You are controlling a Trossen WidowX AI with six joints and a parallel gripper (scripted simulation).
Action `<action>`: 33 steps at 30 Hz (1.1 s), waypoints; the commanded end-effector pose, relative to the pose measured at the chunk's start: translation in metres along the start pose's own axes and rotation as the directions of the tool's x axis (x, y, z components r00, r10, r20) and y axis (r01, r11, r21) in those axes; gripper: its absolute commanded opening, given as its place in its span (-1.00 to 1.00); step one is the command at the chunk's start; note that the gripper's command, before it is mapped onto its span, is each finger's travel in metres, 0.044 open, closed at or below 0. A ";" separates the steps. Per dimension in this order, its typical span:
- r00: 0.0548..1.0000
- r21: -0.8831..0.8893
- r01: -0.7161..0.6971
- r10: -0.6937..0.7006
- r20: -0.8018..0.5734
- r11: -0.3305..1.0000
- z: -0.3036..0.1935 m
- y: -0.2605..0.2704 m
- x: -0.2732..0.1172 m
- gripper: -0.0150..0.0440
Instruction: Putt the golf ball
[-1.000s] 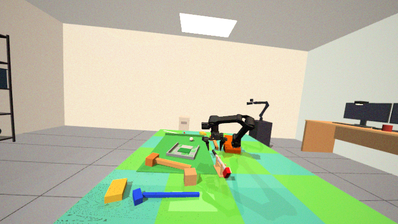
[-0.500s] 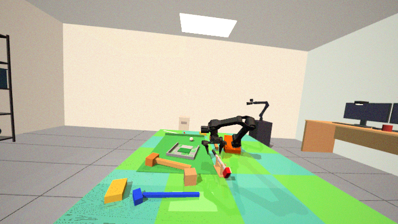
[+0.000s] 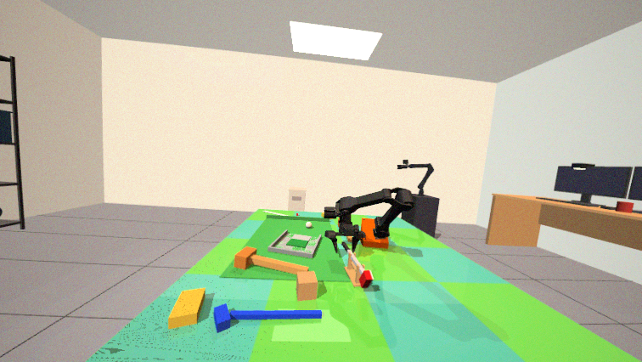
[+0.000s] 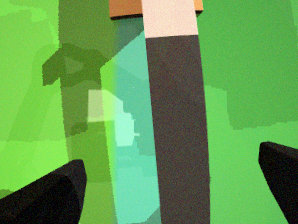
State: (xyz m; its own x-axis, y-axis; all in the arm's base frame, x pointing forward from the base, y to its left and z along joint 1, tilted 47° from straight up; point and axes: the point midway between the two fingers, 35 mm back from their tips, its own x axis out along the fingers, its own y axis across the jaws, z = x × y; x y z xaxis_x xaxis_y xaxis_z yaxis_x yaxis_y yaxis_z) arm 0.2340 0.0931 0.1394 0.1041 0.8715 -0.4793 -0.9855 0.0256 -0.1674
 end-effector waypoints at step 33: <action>0.989 0.052 0.122 -0.117 -0.087 0.991 0.018 -0.001 -0.071 -0.49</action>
State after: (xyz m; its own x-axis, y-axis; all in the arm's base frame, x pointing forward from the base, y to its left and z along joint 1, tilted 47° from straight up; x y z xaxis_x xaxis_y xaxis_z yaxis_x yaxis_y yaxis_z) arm 0.2285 0.0472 0.1785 0.2054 0.8279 -0.5219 -0.9768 0.1401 -0.1621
